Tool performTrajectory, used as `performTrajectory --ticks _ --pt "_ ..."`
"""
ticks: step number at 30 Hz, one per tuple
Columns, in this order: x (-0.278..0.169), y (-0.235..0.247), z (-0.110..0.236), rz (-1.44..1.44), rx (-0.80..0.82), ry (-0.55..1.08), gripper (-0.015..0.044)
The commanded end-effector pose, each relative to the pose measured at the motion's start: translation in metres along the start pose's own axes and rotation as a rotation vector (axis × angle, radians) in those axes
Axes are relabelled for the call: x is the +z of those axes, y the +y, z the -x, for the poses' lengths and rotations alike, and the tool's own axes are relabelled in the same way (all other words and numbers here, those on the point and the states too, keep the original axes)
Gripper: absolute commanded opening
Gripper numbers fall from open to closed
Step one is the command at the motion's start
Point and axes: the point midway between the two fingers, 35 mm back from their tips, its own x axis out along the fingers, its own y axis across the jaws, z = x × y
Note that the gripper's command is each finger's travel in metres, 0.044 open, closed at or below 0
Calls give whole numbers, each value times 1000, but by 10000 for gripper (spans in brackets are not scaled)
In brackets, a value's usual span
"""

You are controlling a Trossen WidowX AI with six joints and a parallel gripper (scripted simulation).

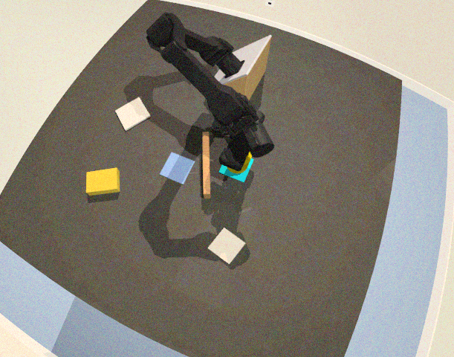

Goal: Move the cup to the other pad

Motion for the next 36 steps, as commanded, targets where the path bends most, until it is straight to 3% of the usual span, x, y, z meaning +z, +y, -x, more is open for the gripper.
performTrajectory --ticks 1,28,33,36 --pt "2 -6 -10 16 -11 -16 0" --pt "2 -4 -17 3 -7 -6 0" --pt "2 -4 -17 3 -7 -6 131" --pt "2 -4 -17 3 -7 -6 147"
